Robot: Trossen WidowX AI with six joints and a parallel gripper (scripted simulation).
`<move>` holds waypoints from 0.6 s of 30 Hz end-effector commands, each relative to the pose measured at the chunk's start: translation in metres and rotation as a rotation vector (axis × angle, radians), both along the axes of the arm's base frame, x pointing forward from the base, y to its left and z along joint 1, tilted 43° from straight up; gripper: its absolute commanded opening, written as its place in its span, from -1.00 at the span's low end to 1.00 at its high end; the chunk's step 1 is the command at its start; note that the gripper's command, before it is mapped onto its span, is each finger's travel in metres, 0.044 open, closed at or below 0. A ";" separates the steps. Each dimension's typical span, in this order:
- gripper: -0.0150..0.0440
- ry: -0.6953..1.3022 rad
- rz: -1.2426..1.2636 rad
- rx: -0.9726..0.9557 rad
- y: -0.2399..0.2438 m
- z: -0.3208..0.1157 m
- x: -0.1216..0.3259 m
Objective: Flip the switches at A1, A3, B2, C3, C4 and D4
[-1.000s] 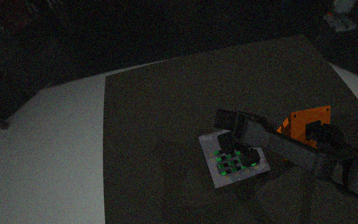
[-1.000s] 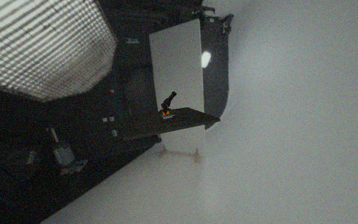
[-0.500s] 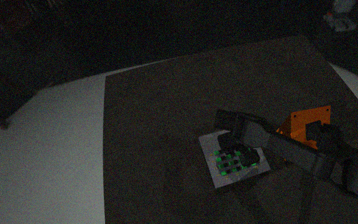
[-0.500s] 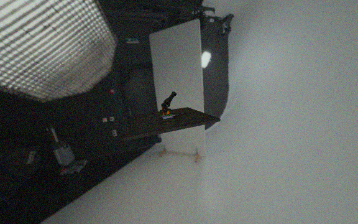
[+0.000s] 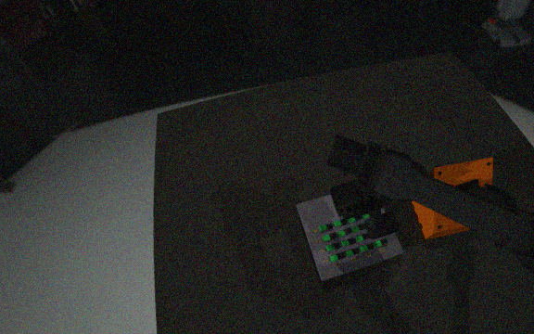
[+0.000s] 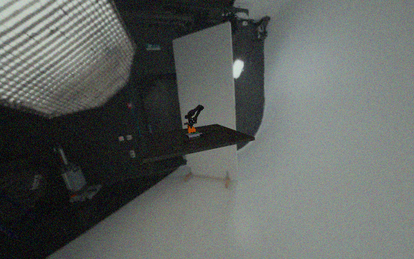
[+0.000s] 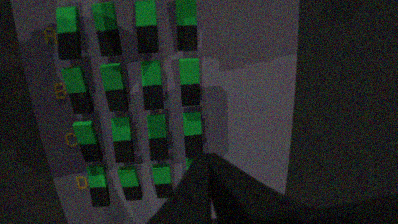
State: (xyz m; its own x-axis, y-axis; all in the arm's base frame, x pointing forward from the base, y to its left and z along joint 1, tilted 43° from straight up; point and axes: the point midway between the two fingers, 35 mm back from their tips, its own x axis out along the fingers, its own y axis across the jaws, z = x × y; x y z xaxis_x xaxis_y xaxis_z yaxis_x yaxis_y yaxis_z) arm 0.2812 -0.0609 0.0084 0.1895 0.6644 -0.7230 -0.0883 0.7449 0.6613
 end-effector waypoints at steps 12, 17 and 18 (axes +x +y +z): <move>-0.49 0.003 -0.003 0.008 0.022 -0.030 -0.056; -0.49 -0.002 -0.006 0.010 0.028 -0.035 -0.055; -0.49 -0.002 -0.006 0.010 0.029 -0.036 -0.055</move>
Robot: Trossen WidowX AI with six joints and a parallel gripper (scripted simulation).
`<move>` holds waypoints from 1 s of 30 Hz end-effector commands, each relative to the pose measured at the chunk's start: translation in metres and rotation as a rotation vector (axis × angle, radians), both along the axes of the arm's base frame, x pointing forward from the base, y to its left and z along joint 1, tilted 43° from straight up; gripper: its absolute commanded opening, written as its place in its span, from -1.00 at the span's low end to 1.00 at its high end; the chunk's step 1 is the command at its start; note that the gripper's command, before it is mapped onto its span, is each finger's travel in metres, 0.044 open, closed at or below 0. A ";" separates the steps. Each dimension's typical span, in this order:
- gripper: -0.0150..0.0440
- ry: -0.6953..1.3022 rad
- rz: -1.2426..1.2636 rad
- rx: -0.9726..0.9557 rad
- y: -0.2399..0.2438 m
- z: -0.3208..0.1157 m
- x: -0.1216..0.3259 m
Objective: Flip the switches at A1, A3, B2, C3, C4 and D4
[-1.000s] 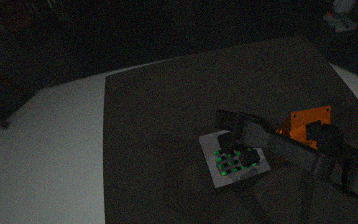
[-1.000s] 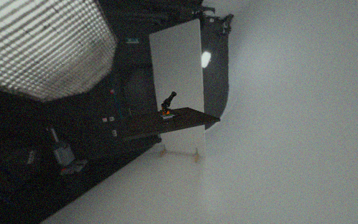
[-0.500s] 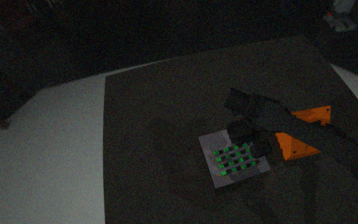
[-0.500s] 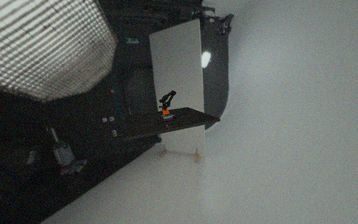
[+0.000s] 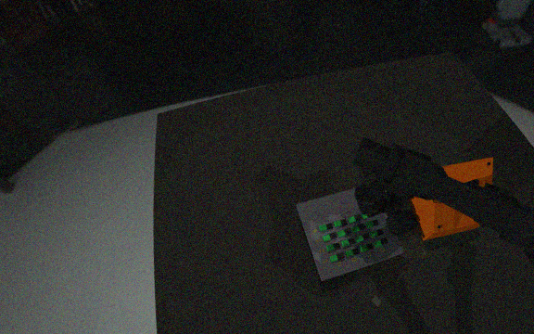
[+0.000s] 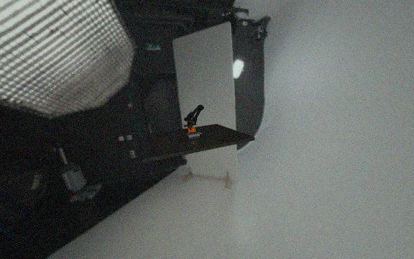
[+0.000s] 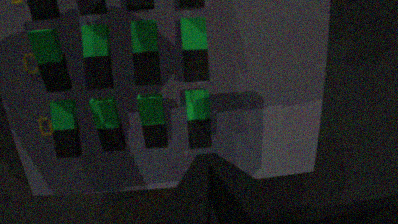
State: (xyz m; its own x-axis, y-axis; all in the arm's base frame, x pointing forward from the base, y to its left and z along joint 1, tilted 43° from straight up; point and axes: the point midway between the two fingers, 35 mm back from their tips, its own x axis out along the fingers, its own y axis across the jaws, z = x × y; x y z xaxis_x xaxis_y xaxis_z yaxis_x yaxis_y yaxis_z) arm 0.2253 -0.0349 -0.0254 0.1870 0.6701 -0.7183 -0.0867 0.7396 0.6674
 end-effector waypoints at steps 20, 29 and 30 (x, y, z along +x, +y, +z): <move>-0.49 -0.005 -0.007 0.004 0.018 -0.019 0.005; -0.49 -0.005 -0.007 0.004 0.018 -0.019 0.005; -0.49 -0.005 -0.007 0.004 0.018 -0.019 0.005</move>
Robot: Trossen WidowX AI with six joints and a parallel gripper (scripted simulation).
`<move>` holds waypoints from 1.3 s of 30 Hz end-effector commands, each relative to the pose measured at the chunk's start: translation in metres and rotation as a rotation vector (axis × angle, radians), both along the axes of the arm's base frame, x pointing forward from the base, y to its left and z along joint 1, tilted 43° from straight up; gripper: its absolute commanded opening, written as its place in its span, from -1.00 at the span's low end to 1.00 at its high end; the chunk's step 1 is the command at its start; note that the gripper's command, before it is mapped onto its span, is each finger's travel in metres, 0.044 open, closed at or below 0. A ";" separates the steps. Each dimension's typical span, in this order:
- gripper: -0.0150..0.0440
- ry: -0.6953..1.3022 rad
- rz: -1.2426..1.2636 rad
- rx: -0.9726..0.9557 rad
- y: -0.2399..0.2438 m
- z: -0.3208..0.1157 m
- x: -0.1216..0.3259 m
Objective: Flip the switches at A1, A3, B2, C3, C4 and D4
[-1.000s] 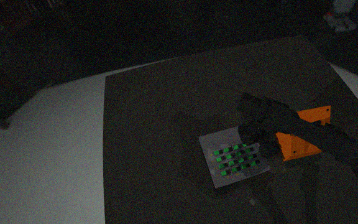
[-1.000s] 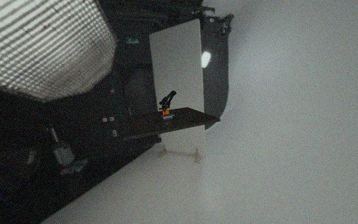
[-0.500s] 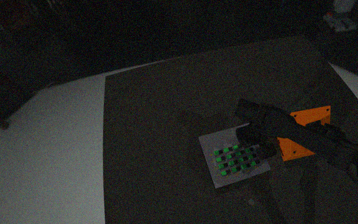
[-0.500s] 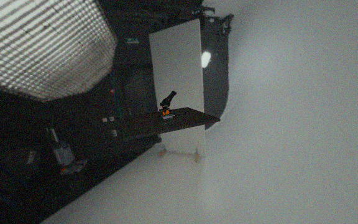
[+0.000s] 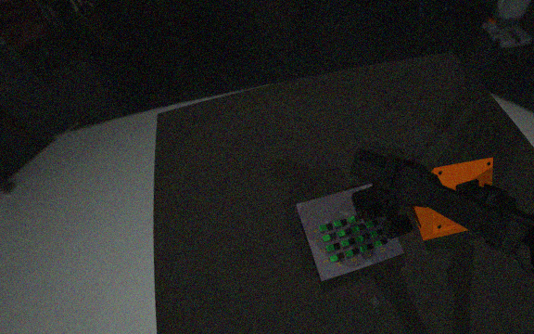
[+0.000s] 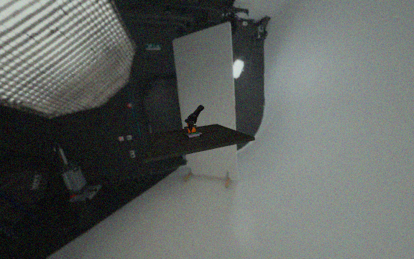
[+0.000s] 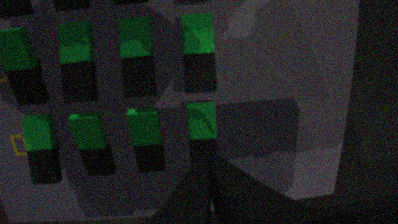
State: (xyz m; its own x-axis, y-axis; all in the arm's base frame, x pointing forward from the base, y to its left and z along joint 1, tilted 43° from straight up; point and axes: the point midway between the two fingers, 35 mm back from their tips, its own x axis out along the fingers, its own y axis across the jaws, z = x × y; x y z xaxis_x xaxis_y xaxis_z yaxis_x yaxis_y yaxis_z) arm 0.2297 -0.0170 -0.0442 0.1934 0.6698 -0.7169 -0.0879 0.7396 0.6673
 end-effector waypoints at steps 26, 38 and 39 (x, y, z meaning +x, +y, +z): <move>-0.49 0.001 -0.003 0.003 0.002 -0.002 0.001; -0.49 0.001 -0.003 0.003 0.004 -0.003 0.001; -0.49 0.001 -0.003 0.003 0.004 -0.003 0.001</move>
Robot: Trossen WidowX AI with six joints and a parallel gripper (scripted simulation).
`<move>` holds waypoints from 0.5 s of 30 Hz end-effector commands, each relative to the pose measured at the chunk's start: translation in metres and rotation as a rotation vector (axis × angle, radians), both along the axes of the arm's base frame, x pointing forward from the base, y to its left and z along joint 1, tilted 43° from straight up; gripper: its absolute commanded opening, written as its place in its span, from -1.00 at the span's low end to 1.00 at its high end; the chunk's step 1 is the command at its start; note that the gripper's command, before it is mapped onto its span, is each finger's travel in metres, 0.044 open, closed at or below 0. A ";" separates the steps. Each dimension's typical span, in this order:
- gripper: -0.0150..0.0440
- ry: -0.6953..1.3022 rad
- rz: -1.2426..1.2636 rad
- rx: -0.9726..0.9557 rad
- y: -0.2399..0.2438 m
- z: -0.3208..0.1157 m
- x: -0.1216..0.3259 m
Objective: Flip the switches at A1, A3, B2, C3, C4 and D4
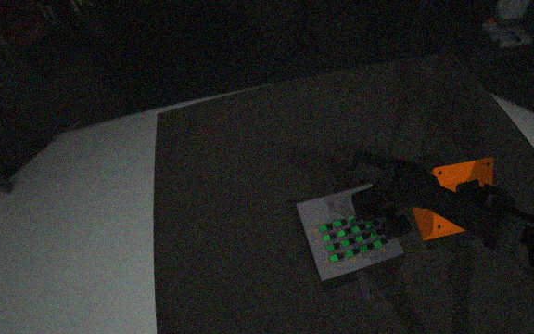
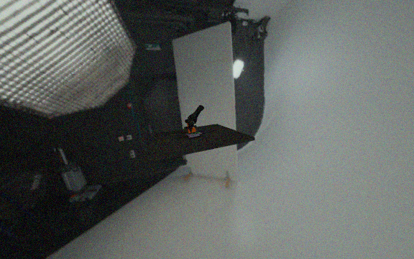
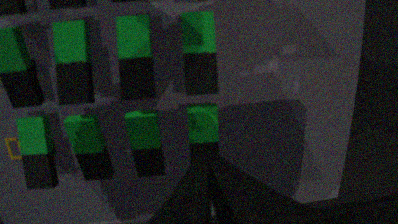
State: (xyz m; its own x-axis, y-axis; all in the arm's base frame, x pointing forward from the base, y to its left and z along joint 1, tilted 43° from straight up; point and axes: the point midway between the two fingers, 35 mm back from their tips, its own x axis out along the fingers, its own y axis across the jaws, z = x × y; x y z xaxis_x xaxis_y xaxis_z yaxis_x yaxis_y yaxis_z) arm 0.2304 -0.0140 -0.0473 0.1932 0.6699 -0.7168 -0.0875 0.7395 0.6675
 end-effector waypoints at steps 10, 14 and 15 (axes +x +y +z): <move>-0.49 0.000 -0.003 0.003 0.002 -0.001 0.001; -0.49 0.011 0.006 -0.006 -0.022 0.020 -0.002; -0.49 0.015 0.009 -0.005 -0.031 0.031 -0.005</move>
State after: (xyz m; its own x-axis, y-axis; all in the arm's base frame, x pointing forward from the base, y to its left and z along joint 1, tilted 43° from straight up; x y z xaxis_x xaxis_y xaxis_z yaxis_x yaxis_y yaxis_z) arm 0.2247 -0.0237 -0.0361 0.1682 0.6784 -0.7152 -0.0760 0.7323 0.6768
